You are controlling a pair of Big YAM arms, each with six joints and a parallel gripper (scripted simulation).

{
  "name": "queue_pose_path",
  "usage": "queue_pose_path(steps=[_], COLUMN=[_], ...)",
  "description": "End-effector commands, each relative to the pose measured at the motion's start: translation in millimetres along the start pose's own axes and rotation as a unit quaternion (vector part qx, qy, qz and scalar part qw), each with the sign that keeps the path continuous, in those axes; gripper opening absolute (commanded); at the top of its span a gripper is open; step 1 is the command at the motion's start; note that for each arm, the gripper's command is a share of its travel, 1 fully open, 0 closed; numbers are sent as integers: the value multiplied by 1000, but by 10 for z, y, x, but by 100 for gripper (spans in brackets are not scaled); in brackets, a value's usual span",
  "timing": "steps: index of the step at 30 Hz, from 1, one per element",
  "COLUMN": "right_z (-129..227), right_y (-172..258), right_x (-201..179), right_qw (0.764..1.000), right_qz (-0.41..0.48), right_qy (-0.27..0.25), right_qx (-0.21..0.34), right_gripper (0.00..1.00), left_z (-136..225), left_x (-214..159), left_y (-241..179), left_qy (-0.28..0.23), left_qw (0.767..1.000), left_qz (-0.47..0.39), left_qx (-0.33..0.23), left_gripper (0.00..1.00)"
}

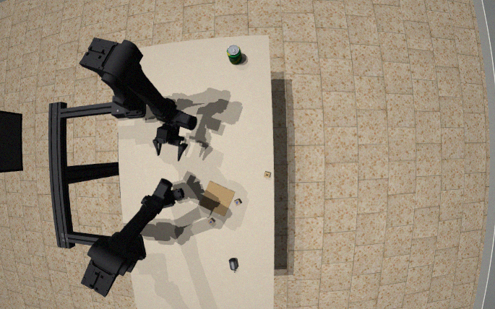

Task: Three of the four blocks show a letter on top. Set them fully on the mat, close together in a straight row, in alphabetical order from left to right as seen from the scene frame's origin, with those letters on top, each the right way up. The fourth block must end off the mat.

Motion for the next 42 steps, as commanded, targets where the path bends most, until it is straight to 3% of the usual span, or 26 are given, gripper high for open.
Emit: queue_pose_path(steps=[1,11,26,27,36,42], right_z=[-167,-360,-361,-361,52,246], right_y=[33,34,19,19,85,52], right_x=[87,49,46,46,56,531], right_qw=[1000,1000,1000,1000,1000,1000], right_qz=[0,5,1,1,1,6], right_qy=[-7,-5,-5,-5,-11,-14], right_qx=[0,-2,-3,-3,5,7], right_gripper=[49,43,15,20,20,20], left_z=[-40,-45,-45,-45,-45,-19], left_x=[56,45,45,45,45,30], left_y=[57,45,45,45,45,86], left_qy=[-2,-2,-2,-2,-2,-2], left_qw=[999,999,999,999,999,1000], left_qz=[-32,-29,-29,-29,-29,-20], left_qx=[-13,-15,-15,-15,-15,-8], left_gripper=[100,100,100,100,100,100])
Point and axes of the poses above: on each arm, the point where the finger pads meet when closed, its own z axis back along the fingers, its own y axis across the jaws, x = y × z, the point moved 5 cm from there along z, back along the fingers, and after that the axes turned 9 degrees about -z, right-handed, at the moved point
